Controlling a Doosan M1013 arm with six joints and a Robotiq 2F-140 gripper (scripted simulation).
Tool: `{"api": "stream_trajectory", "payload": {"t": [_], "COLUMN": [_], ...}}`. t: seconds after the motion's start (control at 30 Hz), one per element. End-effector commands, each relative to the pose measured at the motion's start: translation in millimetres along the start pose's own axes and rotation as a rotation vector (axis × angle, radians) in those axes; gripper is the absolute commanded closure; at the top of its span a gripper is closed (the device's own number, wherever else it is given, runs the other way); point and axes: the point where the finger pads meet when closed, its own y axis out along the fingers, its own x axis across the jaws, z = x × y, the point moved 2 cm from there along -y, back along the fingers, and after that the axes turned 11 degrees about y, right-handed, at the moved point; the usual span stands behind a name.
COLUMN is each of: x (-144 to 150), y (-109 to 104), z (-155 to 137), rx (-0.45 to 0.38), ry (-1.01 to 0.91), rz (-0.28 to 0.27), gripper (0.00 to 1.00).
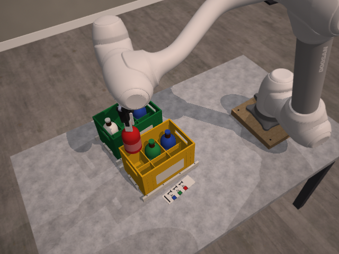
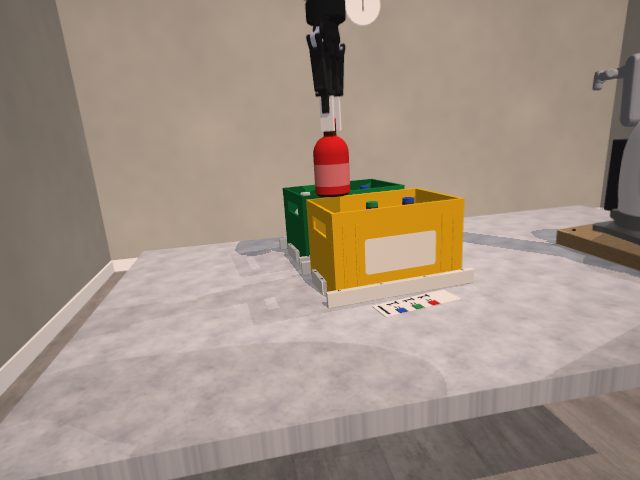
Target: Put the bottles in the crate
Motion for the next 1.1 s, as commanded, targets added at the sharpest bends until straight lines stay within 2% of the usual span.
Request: {"api": "stream_trajectory", "payload": {"t": [0.0,0.4,1.07], "x": [0.1,0.4,0.6], "y": [-0.1,1.9,19.9], "z": [-0.1,-0.2,-0.3], "rx": [0.000,0.000,0.000], "ry": [0.000,0.000,0.000], "rz": [0.000,0.000,0.000], "gripper": [1.00,1.00,1.00]}}
